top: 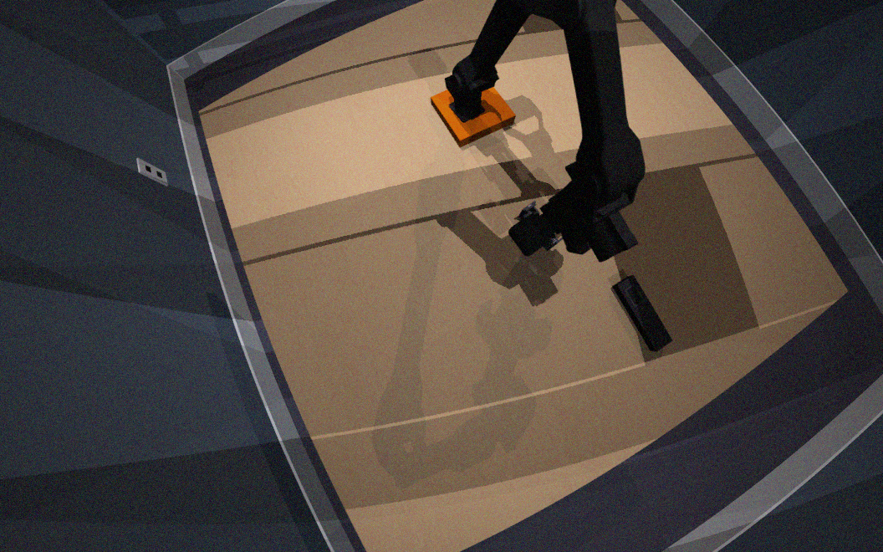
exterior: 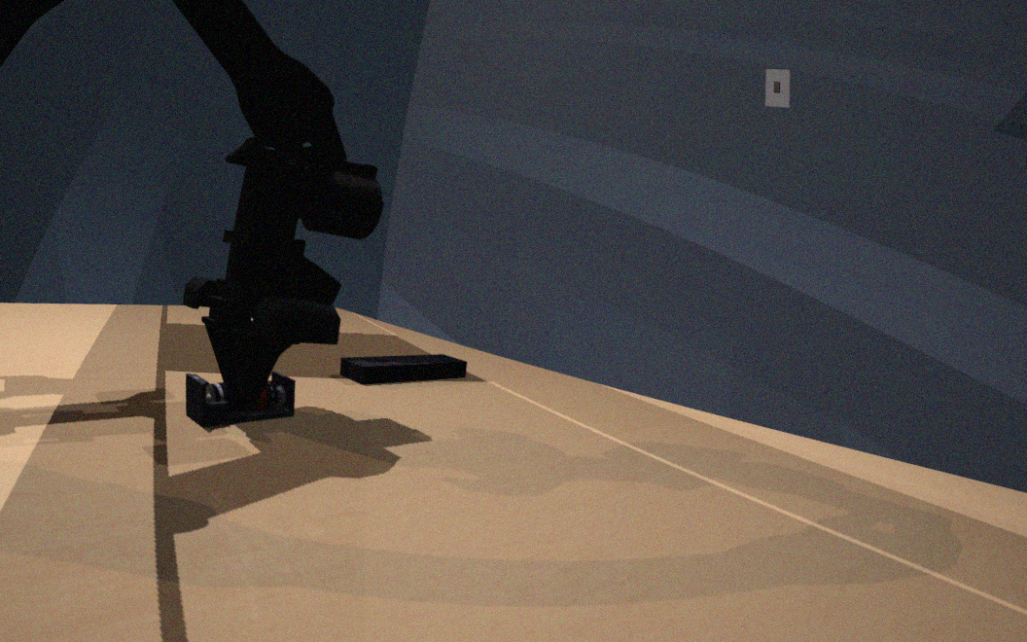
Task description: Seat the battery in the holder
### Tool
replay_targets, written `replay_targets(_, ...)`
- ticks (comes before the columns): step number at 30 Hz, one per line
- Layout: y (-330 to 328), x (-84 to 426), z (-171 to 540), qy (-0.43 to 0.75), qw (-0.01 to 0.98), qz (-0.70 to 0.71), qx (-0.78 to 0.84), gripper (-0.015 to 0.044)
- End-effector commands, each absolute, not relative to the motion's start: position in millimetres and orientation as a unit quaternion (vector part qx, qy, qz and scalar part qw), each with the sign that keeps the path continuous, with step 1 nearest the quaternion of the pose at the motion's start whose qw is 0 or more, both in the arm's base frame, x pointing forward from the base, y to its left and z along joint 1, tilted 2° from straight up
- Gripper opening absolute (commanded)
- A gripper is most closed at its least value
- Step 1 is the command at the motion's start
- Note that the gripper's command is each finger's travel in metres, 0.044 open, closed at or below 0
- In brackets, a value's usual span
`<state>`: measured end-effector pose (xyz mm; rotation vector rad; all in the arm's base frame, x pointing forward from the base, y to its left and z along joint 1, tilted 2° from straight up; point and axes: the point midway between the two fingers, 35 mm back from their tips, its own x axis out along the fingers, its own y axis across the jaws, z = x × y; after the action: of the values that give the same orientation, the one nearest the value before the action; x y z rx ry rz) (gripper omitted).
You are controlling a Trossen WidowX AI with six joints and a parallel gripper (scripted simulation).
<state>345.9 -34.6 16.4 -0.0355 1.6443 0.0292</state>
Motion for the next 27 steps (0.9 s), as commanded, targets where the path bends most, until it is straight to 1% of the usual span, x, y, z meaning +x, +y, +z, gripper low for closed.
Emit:
replay_targets(1, -34.2, 348.6, 17.3, 0.725, 0.688, 0.015, -0.015, 0.0087)
replay_targets(27, -34.5, 333.7, 15.9, 0.726, 0.687, 0.014, -0.017, 0.0087)
